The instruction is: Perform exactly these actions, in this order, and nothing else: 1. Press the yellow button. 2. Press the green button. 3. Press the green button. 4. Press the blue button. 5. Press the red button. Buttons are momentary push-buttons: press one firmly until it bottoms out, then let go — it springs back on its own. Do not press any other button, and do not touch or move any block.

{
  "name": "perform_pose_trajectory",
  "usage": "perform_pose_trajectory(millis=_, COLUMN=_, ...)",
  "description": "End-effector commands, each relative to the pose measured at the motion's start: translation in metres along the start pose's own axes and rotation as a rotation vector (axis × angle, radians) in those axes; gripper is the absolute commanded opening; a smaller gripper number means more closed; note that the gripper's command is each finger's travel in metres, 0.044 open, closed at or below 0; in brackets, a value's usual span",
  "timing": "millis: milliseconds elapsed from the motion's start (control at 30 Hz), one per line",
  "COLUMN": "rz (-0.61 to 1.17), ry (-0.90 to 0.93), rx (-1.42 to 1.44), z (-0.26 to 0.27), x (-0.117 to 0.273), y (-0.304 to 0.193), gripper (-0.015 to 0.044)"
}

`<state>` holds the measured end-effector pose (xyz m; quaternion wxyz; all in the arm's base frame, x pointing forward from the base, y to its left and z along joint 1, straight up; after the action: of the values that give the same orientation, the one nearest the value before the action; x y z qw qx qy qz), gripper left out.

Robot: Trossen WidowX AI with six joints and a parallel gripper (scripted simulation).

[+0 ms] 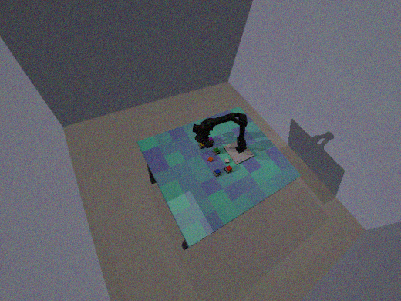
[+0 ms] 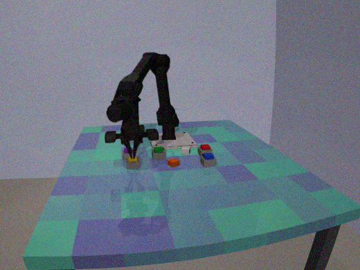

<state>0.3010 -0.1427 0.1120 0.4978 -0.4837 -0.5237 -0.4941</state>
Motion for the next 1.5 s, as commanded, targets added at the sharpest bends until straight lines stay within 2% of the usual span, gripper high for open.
perform_pose_trajectory(millis=0, rz=0.005, ry=-0.004, rx=-0.006, z=0.0, x=-0.001, y=-0.001, gripper=0.002)
perform_pose_trajectory(millis=333, rz=0.005, ry=-0.004, rx=-0.006, z=0.0, x=-0.001, y=-0.001, gripper=0.002)
perform_pose_trajectory(millis=467, rz=0.004, ry=-0.003, rx=-0.005, z=0.0, x=0.03, y=0.0, gripper=0.002)
perform_pose_trajectory(millis=667, rz=0.004, ry=-0.004, rx=-0.006, z=0.0, x=0.035, y=0.0, gripper=0.002)
perform_pose_trajectory(millis=867, rz=0.004, ry=-0.004, rx=-0.006, z=0.0, x=0.092, y=0.0, gripper=0.002)
perform_pose_trajectory(millis=1067, rz=0.005, ry=-0.003, rx=-0.006, z=0.002, x=0.095, y=-0.001, gripper=0.002)
perform_pose_trajectory(millis=1333, rz=0.01, ry=0.004, rx=-0.006, z=0.084, x=0.097, y=-0.069, gripper=0.002)
perform_pose_trajectory(millis=1467, rz=0.011, ry=0.005, rx=-0.006, z=0.098, x=0.094, y=-0.084, gripper=0.002)
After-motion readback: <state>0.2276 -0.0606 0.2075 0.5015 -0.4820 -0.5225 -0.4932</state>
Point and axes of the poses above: the point midway between the two fingers, 35 mm back from their tips, its own x axis back along the fingers, its own z axis across the jaws, y = z × x, the point moved 5 cm from there along x, back along the fingers, and after that the axes turned 5 degrees about -x, right-handed, at the moved point
